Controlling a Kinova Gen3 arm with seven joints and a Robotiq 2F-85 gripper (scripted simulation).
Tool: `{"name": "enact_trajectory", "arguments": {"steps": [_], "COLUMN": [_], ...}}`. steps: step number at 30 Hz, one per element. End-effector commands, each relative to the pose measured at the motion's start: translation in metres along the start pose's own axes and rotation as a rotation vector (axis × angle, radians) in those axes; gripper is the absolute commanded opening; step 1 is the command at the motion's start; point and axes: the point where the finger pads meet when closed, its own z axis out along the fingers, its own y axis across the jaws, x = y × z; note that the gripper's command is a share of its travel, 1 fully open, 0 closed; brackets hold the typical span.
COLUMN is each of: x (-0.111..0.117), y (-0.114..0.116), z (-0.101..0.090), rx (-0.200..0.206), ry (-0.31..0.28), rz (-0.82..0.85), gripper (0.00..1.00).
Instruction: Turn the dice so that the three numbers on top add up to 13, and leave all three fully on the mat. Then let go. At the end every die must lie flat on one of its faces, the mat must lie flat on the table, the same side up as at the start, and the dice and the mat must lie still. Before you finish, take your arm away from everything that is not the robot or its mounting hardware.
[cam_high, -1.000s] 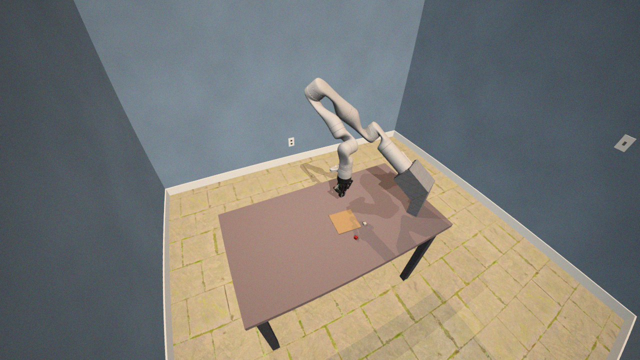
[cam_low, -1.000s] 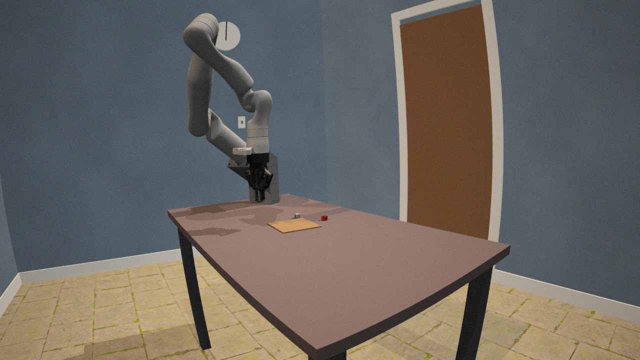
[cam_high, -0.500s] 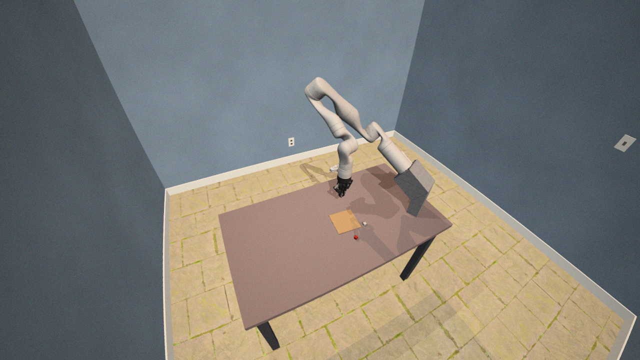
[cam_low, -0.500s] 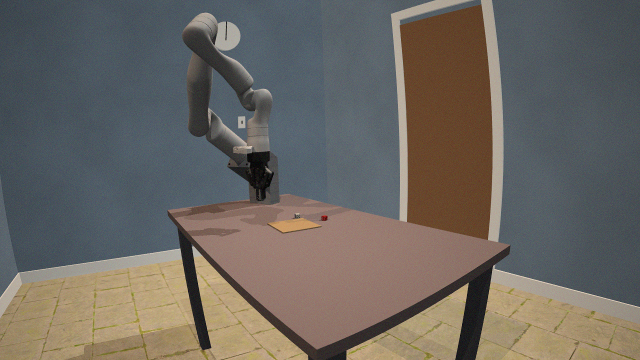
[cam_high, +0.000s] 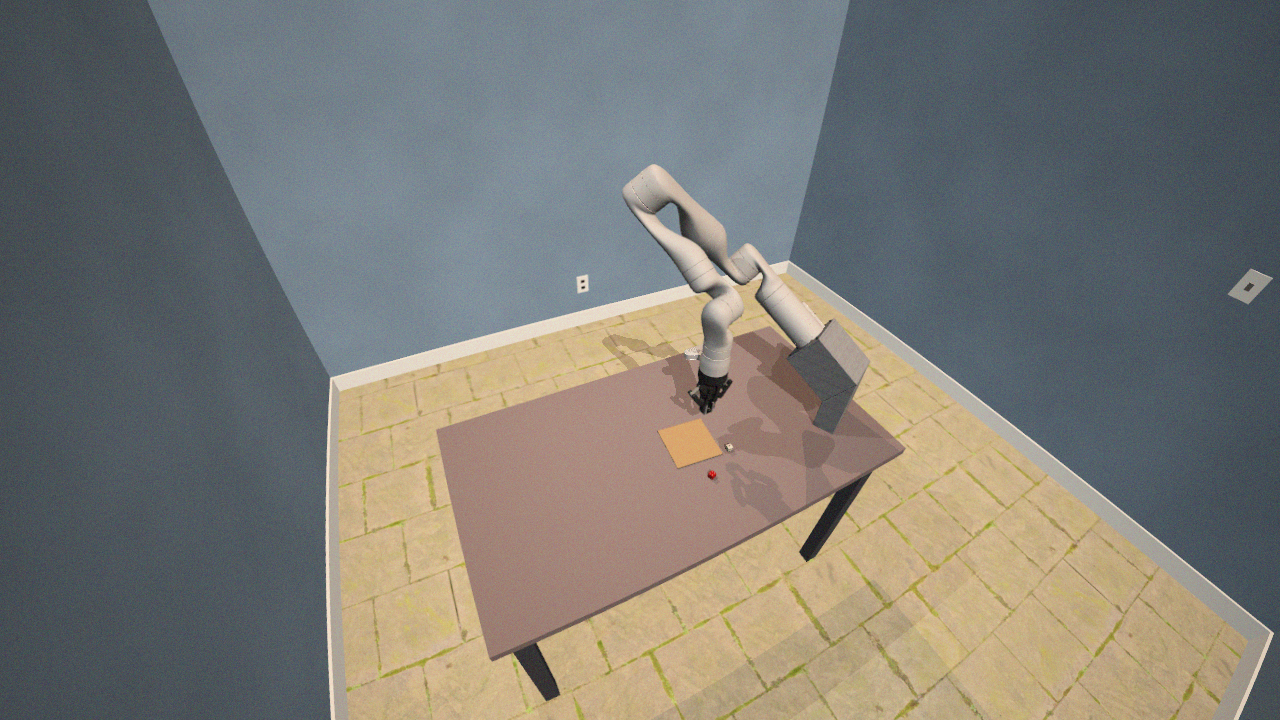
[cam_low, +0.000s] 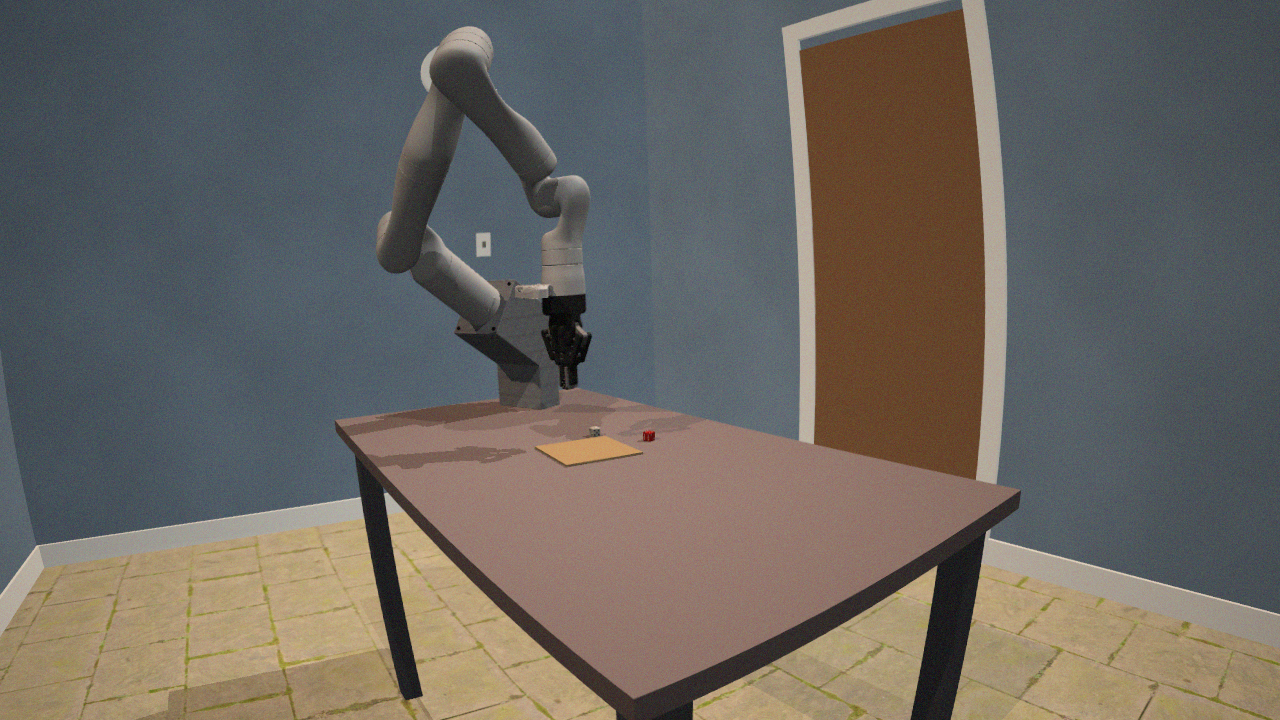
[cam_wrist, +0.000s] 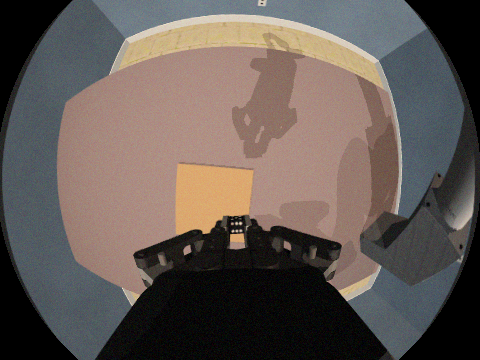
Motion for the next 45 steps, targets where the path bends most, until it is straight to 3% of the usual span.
{"name": "enact_trajectory", "arguments": {"steps": [1, 14, 23, 37, 45], "x": [-0.007, -0.007, -0.007, -0.006, -0.006], "y": [0.004, 0.004, 0.004, 0.002, 0.001], "z": [0.002, 0.003, 0.020, 0.078, 0.093], "rx": [0.001, 0.001, 0.003, 0.003, 0.003], "ry": [0.014, 0.014, 0.015, 0.015, 0.015], "rz": [0.002, 0.002, 0.002, 0.002, 0.002], "gripper": [0.11, 0.11, 0.11, 0.11, 0.11]}}
